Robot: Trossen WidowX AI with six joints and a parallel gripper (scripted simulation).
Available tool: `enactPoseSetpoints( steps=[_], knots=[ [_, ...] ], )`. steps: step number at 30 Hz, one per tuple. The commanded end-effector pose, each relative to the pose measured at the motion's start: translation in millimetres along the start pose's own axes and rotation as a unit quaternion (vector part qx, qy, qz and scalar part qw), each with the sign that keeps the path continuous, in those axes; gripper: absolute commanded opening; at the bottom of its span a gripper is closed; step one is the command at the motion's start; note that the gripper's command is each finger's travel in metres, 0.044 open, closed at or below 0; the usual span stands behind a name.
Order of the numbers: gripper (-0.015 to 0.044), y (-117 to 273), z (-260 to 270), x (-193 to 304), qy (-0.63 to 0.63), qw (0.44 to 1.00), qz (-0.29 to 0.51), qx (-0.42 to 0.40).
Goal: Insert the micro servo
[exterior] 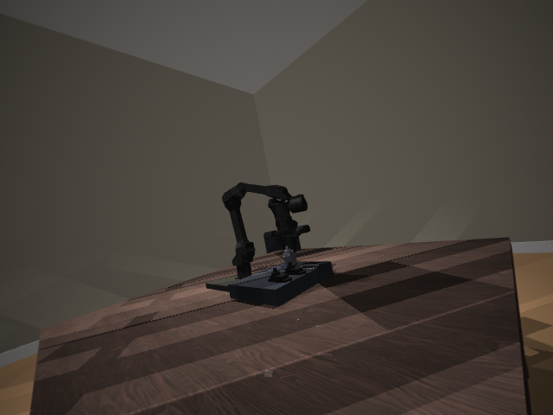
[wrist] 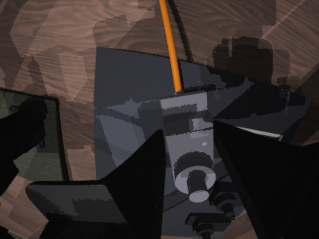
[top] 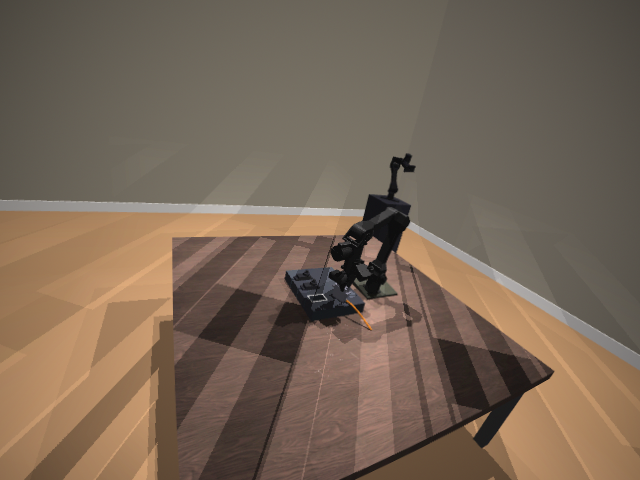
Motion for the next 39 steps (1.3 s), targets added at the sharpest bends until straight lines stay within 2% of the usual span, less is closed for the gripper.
enactPoseSetpoints(
  steps=[1,4,8,14,39],
  knots=[
    [0.0112,-0.4,-0.5,-0.2,-0.002,1.000,-0.001,0.001],
    [0.0092,-0.4,-0.5,-0.2,-0.002,1.000,-0.001,0.001],
    [0.0000,6.2,-0.7,-0.1,-0.002,1.000,-0.001,0.001],
    [0.0000,28.7,4.6,-1.6,-0.002,1.000,-0.001,0.000],
    [0.0000,29.6,3.2,13.0,-0.002,1.000,-0.001,0.000]
  ],
)
Point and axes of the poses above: the point midway between the two fingers, 35 mm back from their tips, its own y axis back along the fingers, its own z axis across the jaws, x = y × z, the point moved 2 cm from there along y, back along the fingers, and after that the axes turned 15 degrees about y, right-handed, at the moved point
